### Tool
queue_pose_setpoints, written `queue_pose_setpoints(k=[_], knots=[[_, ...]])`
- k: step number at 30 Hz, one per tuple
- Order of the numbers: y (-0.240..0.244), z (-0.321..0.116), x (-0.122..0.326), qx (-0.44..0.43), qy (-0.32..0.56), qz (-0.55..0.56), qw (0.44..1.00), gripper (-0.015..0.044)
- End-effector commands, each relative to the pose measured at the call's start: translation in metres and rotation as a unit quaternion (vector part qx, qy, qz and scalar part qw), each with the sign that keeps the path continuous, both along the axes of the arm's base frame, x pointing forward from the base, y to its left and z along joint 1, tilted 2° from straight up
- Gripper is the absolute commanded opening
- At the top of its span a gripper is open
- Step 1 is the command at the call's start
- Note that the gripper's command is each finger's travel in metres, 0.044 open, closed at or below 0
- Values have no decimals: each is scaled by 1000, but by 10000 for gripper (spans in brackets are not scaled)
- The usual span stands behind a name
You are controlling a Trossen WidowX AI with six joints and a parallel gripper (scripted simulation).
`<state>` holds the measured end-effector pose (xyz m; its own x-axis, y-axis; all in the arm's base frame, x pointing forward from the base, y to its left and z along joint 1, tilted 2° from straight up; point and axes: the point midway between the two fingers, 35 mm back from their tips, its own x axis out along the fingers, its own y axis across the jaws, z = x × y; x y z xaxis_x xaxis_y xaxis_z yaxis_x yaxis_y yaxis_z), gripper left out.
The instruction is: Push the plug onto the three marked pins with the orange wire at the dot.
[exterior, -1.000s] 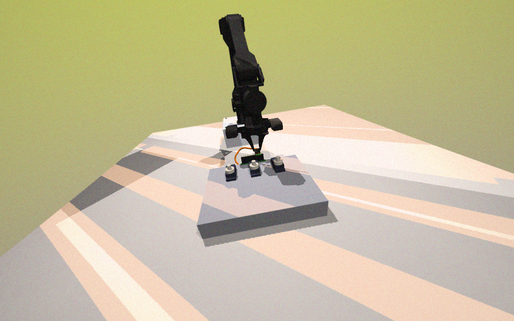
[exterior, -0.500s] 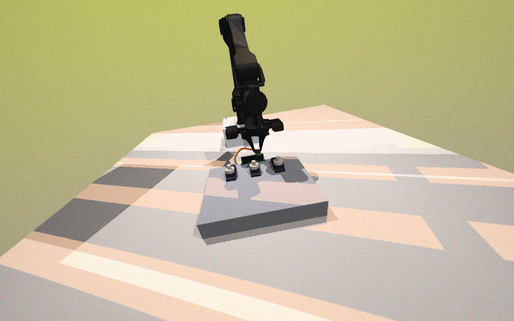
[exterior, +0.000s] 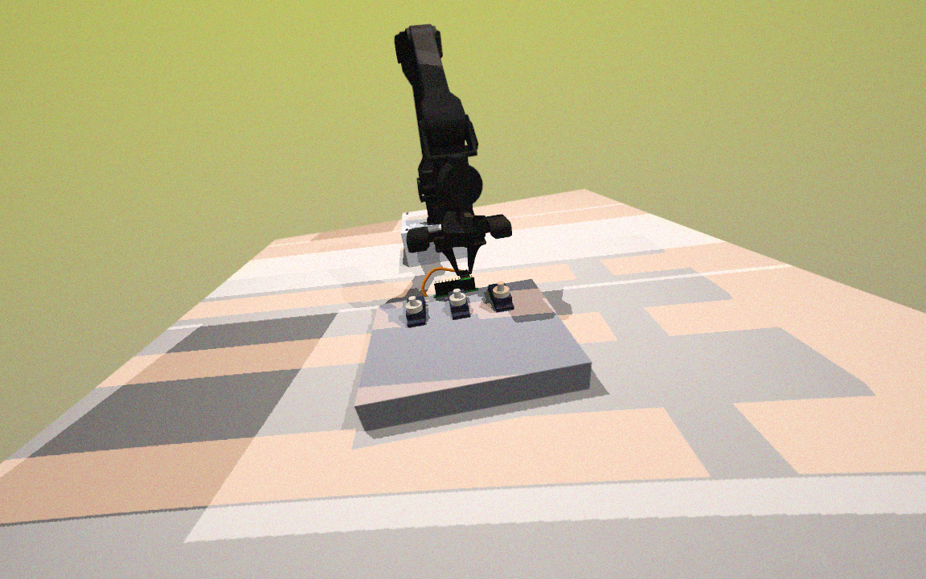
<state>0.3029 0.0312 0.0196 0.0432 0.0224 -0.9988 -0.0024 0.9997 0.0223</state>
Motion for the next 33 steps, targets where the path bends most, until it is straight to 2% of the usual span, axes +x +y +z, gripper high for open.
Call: queue_pose_setpoints(k=[1,4,9,11,33], knots=[[0,0,0,-1,-3,2,1000,184],[0,7,1,-1,-3,2,1000,263],[-1,57,-2,-1,-3,2,1000,394],[-1,60,-3,-1,-3,2,1000,440],[-1,60,-3,-1,-3,2,1000,440]])
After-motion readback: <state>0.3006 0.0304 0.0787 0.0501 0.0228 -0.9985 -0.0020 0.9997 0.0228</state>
